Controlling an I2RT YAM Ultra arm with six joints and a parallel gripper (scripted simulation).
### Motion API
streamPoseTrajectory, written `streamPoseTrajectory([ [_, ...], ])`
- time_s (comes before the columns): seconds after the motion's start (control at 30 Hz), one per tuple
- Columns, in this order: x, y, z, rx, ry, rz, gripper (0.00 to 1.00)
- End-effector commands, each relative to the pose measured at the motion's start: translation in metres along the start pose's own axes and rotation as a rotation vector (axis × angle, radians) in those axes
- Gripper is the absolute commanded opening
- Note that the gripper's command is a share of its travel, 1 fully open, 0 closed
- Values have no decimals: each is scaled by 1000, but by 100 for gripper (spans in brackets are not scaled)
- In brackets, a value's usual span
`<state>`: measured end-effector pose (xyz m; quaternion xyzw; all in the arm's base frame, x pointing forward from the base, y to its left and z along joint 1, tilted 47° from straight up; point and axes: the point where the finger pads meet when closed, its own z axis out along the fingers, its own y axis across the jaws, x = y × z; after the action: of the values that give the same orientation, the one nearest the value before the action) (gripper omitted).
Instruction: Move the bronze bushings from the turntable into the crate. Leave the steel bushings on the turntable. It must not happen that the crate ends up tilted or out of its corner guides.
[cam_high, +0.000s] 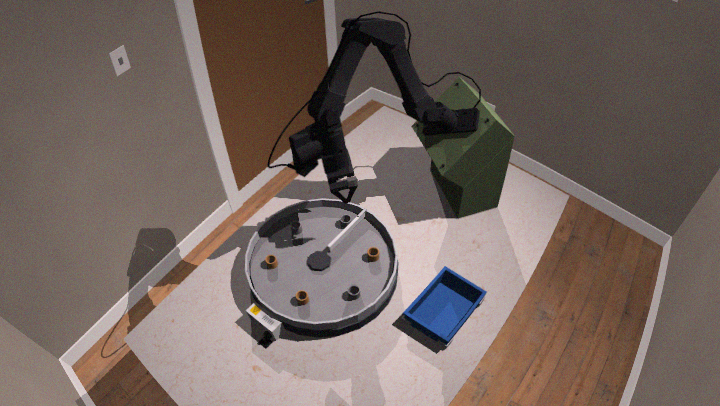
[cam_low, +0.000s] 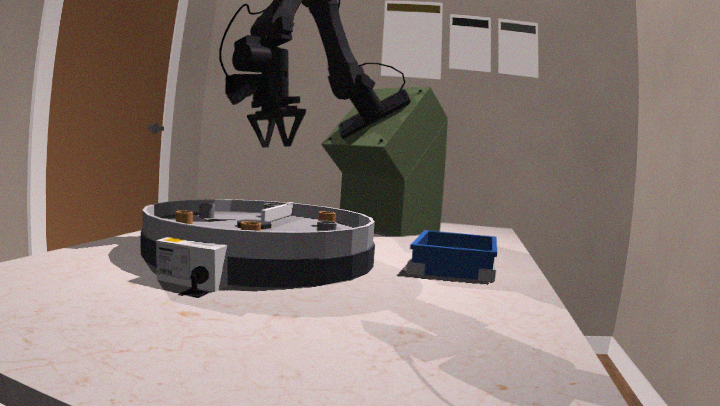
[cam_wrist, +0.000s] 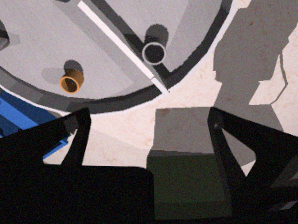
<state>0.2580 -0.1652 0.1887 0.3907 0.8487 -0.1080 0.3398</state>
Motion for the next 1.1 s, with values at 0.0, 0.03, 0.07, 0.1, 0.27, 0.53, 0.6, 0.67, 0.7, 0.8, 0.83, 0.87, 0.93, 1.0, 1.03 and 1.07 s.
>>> streamPoseTrajectory([
  [0.0,-38,1,-18,10,-160,93,100],
  [0.03,-38,1,-18,10,-160,93,100],
  [0.07,-38,1,-18,10,-159,93,100],
  [0.1,-35,2,-12,18,-141,88,100],
  [0.27,-35,1,-10,22,-137,90,100],
  [0.53,-35,1,-11,23,-137,87,100],
  [0.6,-35,1,-11,23,-137,87,100],
  [0.67,-35,1,-11,23,-137,87,11],
  [0.7,-35,1,-11,23,-137,87,11],
  [0.8,-35,1,-11,23,-137,87,11],
  [0.83,-35,1,-11,23,-137,87,11],
  [0.87,-35,1,-11,23,-137,87,11],
  [0.93,-35,1,-11,23,-137,87,11],
  [1.0,-35,1,-11,23,-137,87,11],
  [1.03,-35,1,-11,23,-137,87,11],
  [1.07,-35,1,-11,23,-137,87,11],
])
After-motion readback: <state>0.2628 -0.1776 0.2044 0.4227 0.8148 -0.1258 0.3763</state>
